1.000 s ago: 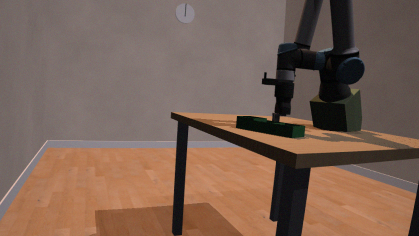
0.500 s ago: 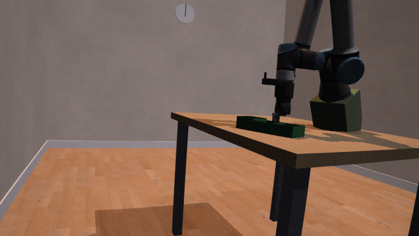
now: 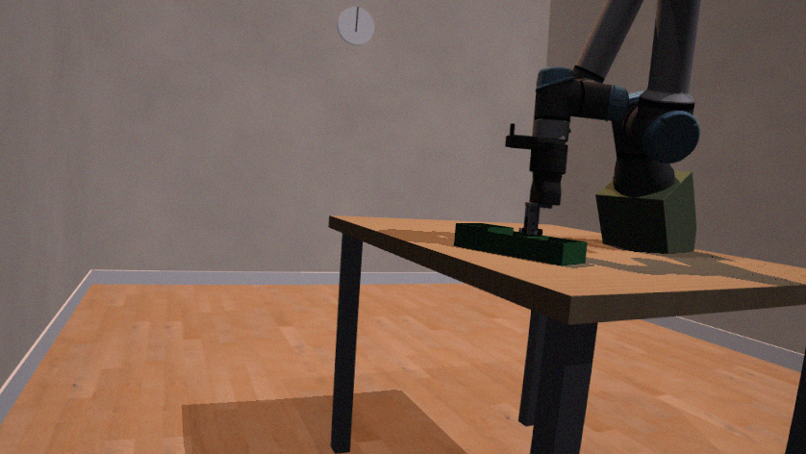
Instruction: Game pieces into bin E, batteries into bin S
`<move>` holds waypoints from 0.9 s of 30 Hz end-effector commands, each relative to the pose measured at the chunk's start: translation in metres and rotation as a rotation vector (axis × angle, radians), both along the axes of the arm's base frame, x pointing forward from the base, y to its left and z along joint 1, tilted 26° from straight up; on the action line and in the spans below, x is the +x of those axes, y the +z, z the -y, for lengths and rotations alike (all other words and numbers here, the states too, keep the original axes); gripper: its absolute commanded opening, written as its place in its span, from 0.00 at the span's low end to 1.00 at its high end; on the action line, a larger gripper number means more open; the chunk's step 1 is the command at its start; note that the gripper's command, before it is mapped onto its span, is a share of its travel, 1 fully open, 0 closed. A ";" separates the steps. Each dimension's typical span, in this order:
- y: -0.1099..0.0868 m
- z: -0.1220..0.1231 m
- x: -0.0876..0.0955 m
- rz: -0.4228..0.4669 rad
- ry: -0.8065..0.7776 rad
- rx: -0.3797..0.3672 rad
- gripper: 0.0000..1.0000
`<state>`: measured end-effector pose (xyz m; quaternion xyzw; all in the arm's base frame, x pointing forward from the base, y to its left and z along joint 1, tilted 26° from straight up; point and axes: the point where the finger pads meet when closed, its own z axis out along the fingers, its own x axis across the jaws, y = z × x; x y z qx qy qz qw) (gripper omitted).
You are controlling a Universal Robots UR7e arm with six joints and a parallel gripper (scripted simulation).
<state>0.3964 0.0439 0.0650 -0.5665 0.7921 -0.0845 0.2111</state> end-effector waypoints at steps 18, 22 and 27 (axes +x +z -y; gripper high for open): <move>0.026 0.003 -0.012 -0.004 0.003 0.003 0.31; 0.026 0.003 -0.012 -0.004 0.003 0.003 0.31; 0.032 0.004 -0.015 -0.004 0.003 0.003 0.31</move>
